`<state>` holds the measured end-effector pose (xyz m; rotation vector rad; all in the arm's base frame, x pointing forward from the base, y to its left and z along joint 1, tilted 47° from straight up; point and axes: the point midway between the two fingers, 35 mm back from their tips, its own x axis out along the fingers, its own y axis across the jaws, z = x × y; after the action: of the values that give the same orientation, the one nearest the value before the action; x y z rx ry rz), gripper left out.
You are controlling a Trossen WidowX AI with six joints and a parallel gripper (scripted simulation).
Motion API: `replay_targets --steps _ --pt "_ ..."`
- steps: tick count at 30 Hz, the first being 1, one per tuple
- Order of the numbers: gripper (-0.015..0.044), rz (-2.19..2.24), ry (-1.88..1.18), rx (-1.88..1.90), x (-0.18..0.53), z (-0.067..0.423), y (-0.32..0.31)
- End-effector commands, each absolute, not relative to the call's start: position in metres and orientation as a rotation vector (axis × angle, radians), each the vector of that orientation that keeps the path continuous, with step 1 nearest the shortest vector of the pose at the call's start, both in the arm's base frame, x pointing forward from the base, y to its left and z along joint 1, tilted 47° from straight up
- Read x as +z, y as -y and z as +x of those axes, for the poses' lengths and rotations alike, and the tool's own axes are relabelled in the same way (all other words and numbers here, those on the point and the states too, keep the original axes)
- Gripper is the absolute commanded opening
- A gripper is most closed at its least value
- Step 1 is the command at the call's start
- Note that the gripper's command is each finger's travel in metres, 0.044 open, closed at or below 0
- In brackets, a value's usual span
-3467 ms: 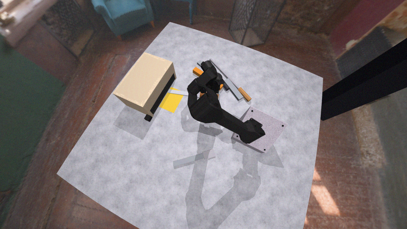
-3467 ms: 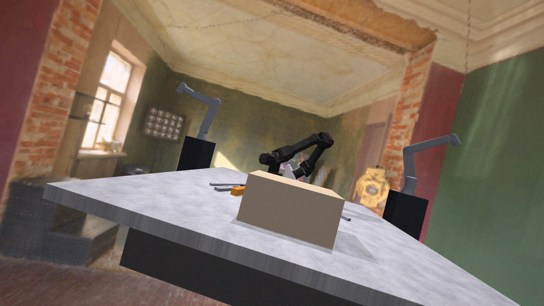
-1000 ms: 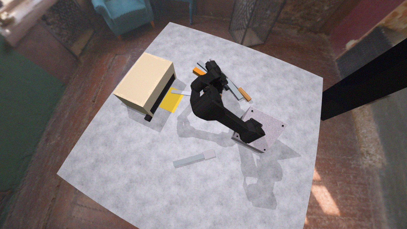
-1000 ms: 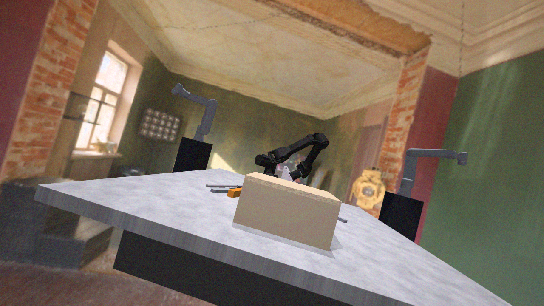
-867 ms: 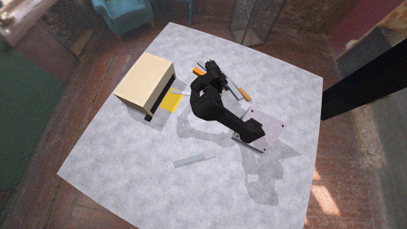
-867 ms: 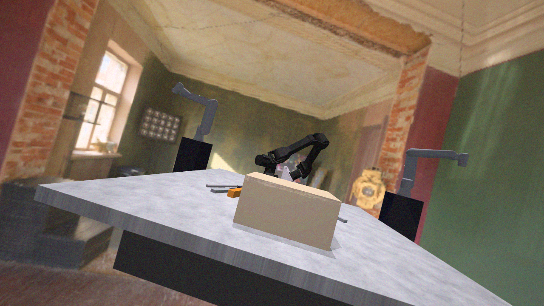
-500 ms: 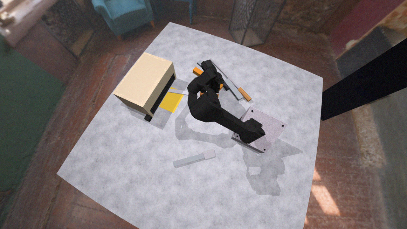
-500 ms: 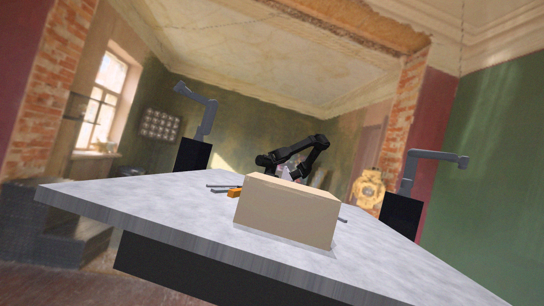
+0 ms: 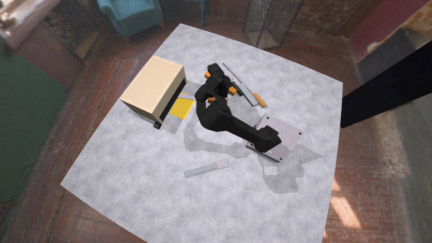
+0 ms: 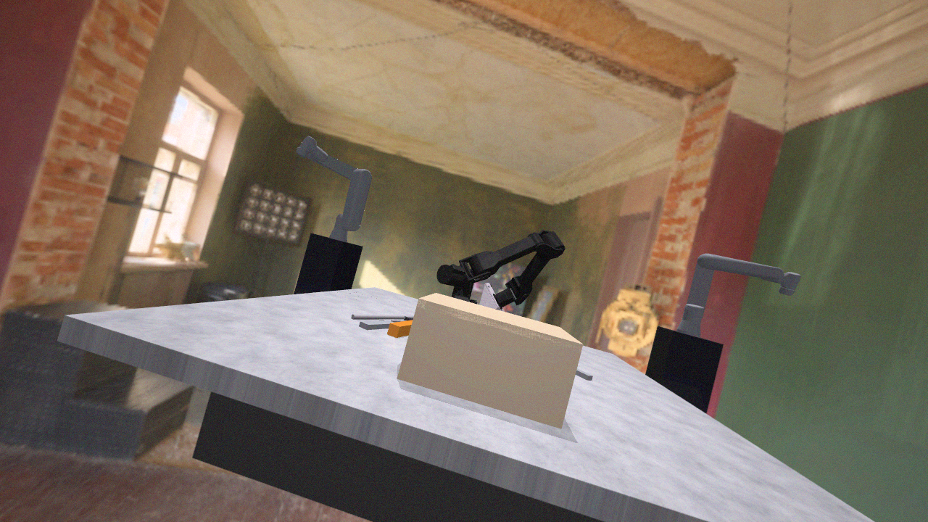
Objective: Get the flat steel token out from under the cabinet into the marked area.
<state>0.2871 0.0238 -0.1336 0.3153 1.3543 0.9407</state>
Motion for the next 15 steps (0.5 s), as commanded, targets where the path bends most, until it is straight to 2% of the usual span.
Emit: replay_targets --steps 1,15 --pt "0.0 0.308 -1.355 0.941 -0.132 0.295 -0.026" --pt "0.0 0.308 -1.354 0.941 -0.126 0.314 -0.033"
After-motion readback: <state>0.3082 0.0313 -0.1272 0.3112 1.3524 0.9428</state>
